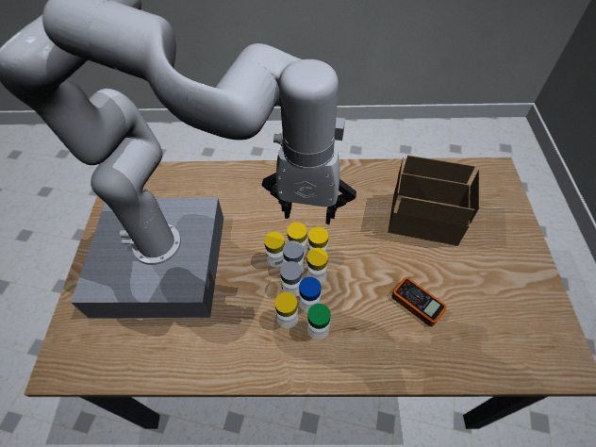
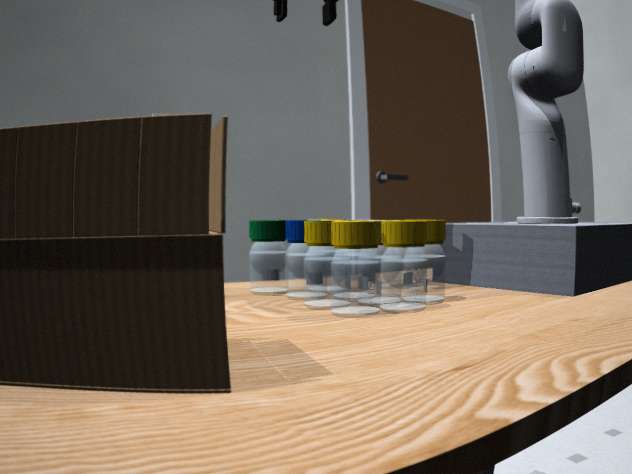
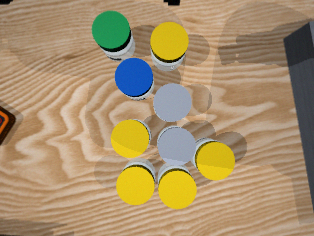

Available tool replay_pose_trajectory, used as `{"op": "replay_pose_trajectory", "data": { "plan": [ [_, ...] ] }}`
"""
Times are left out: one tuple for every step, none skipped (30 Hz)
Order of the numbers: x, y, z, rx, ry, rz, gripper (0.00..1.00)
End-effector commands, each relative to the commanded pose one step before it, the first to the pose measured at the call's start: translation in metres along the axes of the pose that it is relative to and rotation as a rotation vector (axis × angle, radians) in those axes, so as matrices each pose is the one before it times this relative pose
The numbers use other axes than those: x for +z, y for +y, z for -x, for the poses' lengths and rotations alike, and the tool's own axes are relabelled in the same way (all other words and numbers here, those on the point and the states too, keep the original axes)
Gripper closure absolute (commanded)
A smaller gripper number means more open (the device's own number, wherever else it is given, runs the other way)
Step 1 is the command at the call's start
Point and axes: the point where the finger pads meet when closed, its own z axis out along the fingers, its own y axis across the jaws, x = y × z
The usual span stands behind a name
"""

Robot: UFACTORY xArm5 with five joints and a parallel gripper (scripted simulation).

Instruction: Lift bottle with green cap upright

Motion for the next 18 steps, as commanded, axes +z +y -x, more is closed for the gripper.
{"op": "replay_pose_trajectory", "data": {
  "plan": [
    [-0.00186, -0.00045, -0.00007, -0.00324, -0.00560, 0.00122, 0.21],
    [0.00044, 0.00198, 0.00030, 0.00587, 0.00479, 0.00476, 0.21],
    [0.00000, 0.00000, 0.00000, 0.00000, 0.00000, 0.00000, 0.21],
    [0.00000, 0.00000, 0.00000, 0.00000, 0.00000, 0.00000, 0.21],
    [0.00000, 0.00000, 0.00000, 0.00000, 0.00000, 0.00000, 0.21],
    [0.00000, 0.00000, 0.00000, 0.00000, 0.00000, 0.00000, 0.21],
    [0.00000, 0.00000, 0.00000, 0.00000, 0.00000, 0.00000, 0.21],
    [0.00000, 0.00000, 0.00000, 0.00000, 0.00000, 0.00000, 0.21],
    [0.00000, 0.00000, 0.00000, 0.00000, 0.00000, 0.00000, 0.21],
    [0.00000, 0.00000, 0.00000, 0.00000, 0.00000, 0.00000, 0.21],
    [0.00000, 0.00000, 0.00000, 0.00000, 0.00000, 0.00000, 0.21],
    [0.00000, 0.00000, 0.00000, 0.00000, 0.00000, 0.00000, 0.21],
    [0.00000, 0.00000, 0.00000, 0.00000, 0.00000, 0.00000, 0.21],
    [0.00000, 0.00000, 0.00000, 0.00000, 0.00000, 0.00000, 0.21],
    [0.00000, 0.00000, 0.00000, 0.00000, 0.00000, 0.00000, 0.21],
    [0.00000, 0.00000, 0.00000, 0.00000, 0.00000, 0.00000, 0.21],
    [0.00000, 0.00000, 0.00000, 0.00000, 0.00000, 0.00000, 0.21],
    [0.00000, 0.00000, 0.00000, 0.00000, 0.00000, 0.00000, 0.21]
  ]
}}
